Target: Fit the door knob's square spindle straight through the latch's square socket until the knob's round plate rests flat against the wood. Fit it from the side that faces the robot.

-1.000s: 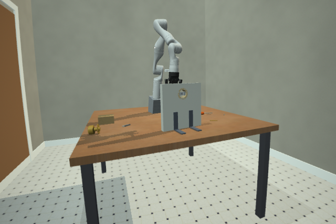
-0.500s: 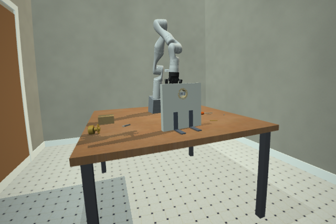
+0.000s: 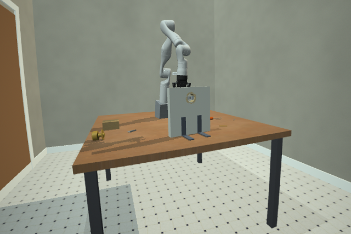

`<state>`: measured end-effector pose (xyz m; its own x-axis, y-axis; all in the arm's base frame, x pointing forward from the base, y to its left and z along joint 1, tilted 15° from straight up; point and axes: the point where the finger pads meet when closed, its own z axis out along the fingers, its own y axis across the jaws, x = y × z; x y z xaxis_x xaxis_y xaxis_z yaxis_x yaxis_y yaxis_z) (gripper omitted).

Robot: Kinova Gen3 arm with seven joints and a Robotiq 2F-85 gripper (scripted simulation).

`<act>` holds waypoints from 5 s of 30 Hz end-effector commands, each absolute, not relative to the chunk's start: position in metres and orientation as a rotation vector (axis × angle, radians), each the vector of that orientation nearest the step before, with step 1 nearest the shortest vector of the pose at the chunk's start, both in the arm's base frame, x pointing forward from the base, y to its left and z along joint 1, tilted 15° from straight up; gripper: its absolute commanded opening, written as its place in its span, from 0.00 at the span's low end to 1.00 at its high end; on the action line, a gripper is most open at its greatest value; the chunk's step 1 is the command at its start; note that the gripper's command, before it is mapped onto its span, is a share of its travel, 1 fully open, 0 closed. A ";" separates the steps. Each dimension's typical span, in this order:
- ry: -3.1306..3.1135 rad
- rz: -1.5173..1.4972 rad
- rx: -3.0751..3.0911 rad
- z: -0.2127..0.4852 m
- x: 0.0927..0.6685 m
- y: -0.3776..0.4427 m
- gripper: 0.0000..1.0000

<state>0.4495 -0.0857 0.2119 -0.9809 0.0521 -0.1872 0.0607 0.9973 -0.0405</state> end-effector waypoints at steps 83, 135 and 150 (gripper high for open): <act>2.951 -0.069 0.084 0.216 0.464 -0.086 0.63; 2.951 -0.069 0.084 0.219 0.474 -0.087 0.63; 2.951 -0.069 0.084 0.220 0.478 -0.087 0.63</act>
